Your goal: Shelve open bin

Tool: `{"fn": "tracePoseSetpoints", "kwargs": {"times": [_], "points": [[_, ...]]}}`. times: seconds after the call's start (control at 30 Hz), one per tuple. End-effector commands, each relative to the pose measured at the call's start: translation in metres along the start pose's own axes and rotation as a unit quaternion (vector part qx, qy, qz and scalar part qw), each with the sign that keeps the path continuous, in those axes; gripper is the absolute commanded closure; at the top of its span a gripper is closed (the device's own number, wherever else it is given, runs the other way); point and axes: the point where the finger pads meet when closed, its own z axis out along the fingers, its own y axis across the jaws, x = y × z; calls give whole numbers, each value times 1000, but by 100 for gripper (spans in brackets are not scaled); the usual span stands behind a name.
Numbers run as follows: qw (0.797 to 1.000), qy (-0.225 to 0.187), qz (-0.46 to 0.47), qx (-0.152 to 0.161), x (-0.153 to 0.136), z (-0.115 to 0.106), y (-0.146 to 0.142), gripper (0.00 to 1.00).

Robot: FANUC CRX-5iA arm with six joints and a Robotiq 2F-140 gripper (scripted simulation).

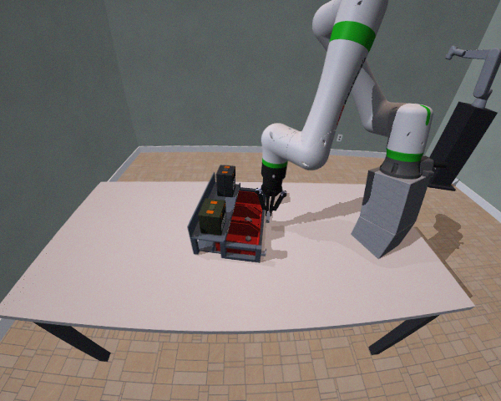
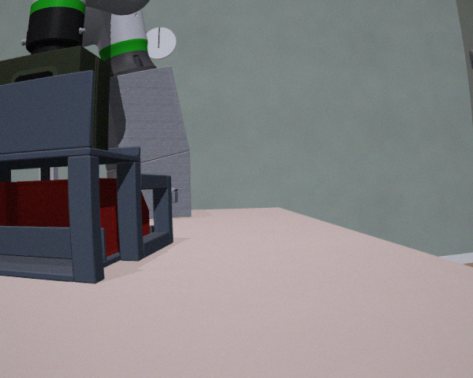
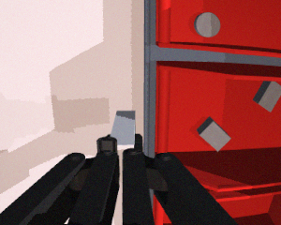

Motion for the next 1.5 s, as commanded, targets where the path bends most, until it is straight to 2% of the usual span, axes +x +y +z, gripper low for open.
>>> {"fn": "tracePoseSetpoints", "kwargs": {"times": [0.0, 0.23, 0.67, 0.93, 1.47], "points": [[1000, 0, 0, 0, 0, -1, 0, 100], [1000, 0, 0, 0, 0, -10, 0, 100], [1000, 0, 0, 0, 0, -53, 0, 100], [1000, 0, 0, 0, 0, -60, 0, 100], [1000, 0, 0, 0, 0, -60, 0, 100]]}}
